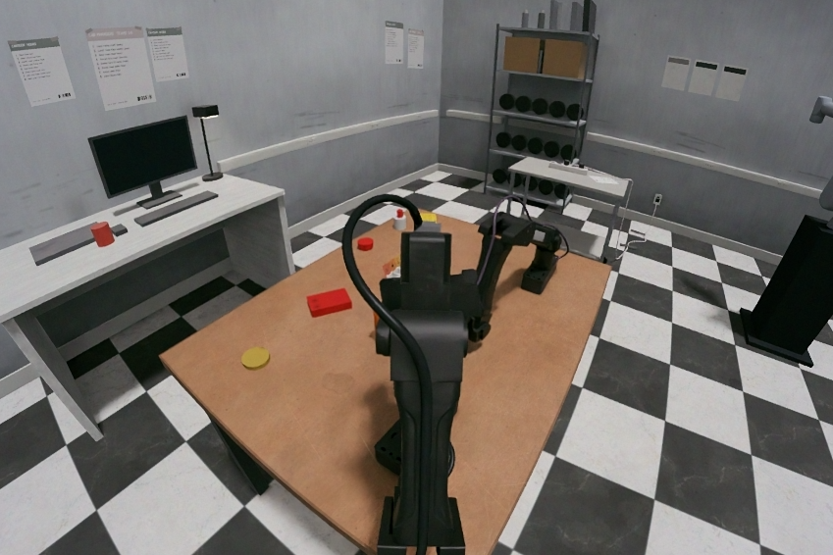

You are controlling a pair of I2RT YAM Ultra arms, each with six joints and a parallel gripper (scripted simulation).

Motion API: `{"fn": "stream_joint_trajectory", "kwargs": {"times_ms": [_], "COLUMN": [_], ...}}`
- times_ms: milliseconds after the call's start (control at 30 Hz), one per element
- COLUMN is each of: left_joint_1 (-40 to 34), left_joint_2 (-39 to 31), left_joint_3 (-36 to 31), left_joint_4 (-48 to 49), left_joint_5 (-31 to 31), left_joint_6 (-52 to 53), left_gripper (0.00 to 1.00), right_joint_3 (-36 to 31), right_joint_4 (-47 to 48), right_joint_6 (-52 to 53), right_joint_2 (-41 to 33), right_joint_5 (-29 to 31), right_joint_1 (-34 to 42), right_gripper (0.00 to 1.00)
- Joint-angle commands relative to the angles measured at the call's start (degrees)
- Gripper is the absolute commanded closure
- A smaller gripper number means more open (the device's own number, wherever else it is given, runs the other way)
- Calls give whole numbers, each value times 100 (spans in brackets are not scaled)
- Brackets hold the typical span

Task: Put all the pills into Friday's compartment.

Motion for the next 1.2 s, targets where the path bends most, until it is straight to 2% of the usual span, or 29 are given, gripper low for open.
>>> {"fn": "stream_joint_trajectory", "kwargs": {"times_ms": [0, 133, 267, 400, 533, 600, 667, 900, 1100, 1167], "left_joint_1": [-25, -56, -83, -147, -202, -202, -193, -612, -696, -696], "left_joint_2": [-4, 10, 391, 1134, 2192, 2192, 2971, 4808, 5778, 5778], "left_joint_3": [4, 11, 166, 344, 627, 627, 803, 1221, 1532, 1532], "left_joint_4": [26, 181, 567, 1099, 1750, 1750, 2112, 2940, 3332, 3332], "left_joint_5": [-45, -93, -106, -118, -80, -80, -4, -267, -285, -285], "left_joint_6": [-9, -42, -60, -71, -59, -59, -30, -146, -139, -139], "left_gripper": [0, 0, 0, 0, 0, 0, 0, 0, 0, 0], "right_joint_3": [-58, -146, -634, -1529, -2885, -2885, -3634, -5698, -6730, -6730], "right_joint_4": [-110, -250, -301, -200, -75, -75, -18, 227, 248, 248], "right_joint_6": [-58, 266, 829, 1421, 2054, 2054, 2357, 2838, 2812, 2812], "right_joint_2": [-506, -588, -851, -1366, -2158, -2158, -2681, -4019, -4744, -4744], "right_joint_5": [4, -156, -486, -1018, -1815, -1815, -2448, -4359, -6114, -6114], "right_joint_1": [-9, -26, -89, -206, -458, -458, -678, -1595, -2655, -2655], "right_gripper": [64, 64, 64, 64, 64, 64, 64, 64, 64, 64]}}
